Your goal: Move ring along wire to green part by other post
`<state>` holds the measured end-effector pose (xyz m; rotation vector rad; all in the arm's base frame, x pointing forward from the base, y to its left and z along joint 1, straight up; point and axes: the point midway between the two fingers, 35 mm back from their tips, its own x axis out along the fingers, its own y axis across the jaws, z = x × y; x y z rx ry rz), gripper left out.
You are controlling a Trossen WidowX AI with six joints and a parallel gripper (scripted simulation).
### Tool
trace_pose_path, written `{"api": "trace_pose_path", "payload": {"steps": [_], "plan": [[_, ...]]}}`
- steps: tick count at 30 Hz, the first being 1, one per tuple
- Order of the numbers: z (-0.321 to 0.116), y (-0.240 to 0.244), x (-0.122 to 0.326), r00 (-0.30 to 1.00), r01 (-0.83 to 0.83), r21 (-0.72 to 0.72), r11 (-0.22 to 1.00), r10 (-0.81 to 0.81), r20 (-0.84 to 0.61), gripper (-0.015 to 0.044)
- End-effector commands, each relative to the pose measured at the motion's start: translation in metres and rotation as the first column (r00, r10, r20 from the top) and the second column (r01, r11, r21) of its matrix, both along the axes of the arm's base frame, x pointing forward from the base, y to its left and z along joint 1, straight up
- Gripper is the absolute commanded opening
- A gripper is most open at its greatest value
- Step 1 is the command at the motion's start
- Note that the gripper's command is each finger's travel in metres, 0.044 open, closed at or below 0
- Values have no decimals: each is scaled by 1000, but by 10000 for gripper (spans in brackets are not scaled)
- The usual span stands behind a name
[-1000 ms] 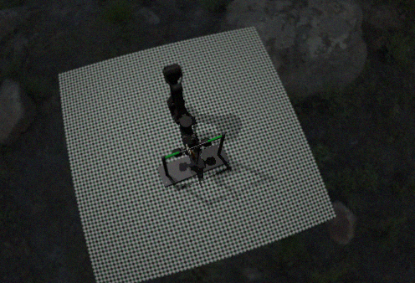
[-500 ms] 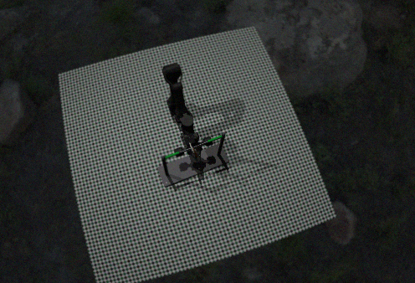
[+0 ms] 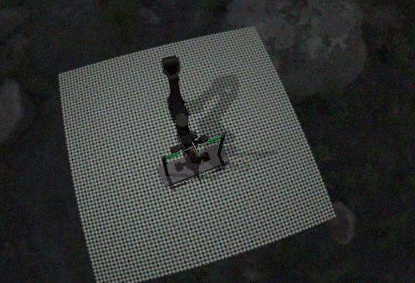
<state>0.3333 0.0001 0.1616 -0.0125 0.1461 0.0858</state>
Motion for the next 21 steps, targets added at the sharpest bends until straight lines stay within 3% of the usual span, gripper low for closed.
{"api": "trace_pose_path", "payload": {"steps": [1, 10, 21], "plan": [[10, -7, -7, 999, -30, -87, 996, 27, -37, -150], [11, -18, -13, 994, -91, -249, 964, 74, -76, -150], [7, -9, -15, 994, -94, -254, 963, 77, -75, -150]]}}
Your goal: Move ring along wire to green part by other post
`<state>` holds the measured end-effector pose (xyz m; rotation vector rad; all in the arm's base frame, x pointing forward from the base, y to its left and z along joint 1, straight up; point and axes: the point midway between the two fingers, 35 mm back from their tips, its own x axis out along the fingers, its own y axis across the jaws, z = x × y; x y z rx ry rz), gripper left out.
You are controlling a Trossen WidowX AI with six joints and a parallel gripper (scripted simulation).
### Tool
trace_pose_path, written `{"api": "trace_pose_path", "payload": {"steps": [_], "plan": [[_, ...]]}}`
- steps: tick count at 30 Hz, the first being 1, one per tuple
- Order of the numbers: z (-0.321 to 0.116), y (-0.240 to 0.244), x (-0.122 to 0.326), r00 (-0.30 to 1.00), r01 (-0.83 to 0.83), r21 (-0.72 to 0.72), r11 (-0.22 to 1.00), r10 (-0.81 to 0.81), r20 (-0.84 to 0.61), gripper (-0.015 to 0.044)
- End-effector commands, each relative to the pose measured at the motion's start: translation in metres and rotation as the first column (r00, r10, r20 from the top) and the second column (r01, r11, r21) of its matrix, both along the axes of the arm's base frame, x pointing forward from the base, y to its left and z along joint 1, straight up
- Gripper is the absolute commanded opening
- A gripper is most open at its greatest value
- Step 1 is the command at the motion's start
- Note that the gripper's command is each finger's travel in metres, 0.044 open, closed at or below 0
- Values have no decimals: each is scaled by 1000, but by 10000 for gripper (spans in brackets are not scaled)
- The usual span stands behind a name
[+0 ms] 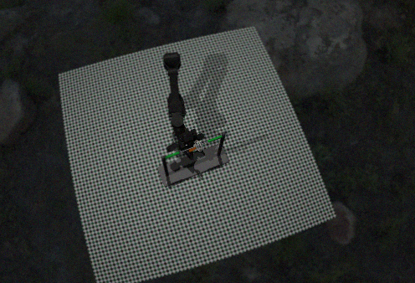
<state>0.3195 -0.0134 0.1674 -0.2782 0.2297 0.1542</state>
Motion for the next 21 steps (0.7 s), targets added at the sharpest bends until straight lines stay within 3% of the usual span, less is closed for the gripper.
{"api": "trace_pose_path", "payload": {"steps": [1, 21], "plan": [[1, 6, -2, 1000, 2, 8, 1000, -2, 8, -150], [-6, 49, -8, 998, 68, 196, 978, -67, -15, -150]]}}
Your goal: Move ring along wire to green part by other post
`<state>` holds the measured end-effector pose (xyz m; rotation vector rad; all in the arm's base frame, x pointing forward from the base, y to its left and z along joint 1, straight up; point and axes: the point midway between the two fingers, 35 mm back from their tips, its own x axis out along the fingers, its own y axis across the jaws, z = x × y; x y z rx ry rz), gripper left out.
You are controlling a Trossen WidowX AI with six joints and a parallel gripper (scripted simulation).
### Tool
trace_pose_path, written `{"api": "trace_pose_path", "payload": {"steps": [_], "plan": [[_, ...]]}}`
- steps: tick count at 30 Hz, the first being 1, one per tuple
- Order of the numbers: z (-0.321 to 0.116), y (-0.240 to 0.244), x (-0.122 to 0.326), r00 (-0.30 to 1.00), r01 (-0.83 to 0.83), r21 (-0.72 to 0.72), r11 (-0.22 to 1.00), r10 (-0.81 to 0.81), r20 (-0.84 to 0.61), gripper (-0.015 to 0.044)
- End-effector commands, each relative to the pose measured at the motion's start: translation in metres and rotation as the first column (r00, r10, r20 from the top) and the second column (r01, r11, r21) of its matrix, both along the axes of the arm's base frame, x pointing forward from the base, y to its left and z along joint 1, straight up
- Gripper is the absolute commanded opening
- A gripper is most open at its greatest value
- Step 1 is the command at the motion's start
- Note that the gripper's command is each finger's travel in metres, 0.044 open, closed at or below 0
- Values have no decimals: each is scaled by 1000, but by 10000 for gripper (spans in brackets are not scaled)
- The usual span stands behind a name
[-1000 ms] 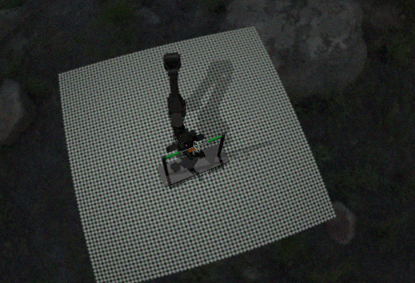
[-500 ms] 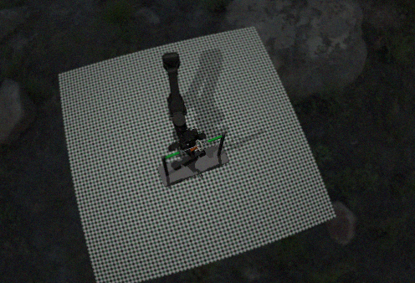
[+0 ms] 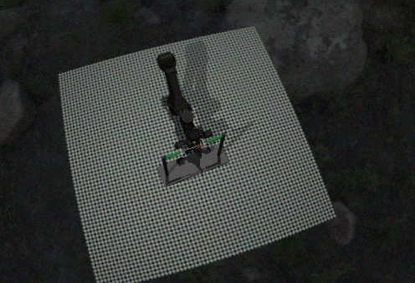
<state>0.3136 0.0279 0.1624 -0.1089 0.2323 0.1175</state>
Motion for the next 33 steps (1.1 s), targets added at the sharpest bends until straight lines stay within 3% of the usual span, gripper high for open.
{"api": "trace_pose_path", "payload": {"steps": [1, 33], "plan": [[-1, 10, -3, 1000, 14, 41, 999, -14, 0, -150], [-1, 49, -7, 999, 34, 98, 995, -34, -5, -150]]}}
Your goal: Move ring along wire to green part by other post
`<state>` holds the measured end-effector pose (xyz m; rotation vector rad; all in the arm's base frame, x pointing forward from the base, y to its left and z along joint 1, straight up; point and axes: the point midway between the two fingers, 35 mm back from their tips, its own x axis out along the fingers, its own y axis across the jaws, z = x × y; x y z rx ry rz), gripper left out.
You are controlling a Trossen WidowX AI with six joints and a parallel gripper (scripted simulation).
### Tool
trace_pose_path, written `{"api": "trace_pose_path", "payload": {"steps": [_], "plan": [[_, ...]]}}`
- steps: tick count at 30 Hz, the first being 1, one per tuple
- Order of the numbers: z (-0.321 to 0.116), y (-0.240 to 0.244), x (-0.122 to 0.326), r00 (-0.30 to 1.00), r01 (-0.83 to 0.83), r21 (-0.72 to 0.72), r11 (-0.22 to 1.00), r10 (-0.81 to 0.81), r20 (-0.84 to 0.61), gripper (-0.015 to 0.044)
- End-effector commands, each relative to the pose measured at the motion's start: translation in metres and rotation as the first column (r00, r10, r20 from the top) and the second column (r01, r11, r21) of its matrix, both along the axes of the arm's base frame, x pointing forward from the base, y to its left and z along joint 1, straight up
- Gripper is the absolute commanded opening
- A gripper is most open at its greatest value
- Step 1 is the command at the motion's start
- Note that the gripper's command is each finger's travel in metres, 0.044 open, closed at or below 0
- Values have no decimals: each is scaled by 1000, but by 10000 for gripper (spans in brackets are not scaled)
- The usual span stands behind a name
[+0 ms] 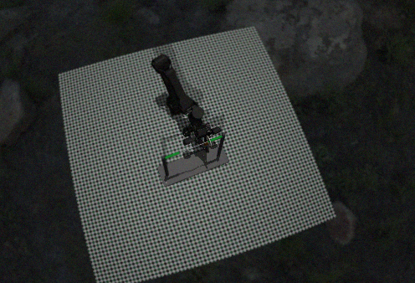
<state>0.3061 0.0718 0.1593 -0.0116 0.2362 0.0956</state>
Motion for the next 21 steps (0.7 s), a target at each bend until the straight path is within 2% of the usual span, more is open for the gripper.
{"api": "trace_pose_path", "payload": {"steps": [1, 21], "plan": [[2, 6, 1, 1000, 1, 5, 1000, -1, 5, -150], [-11, 16, 0, 1000, 2, 6, 1000, -2, 5, -150]]}}
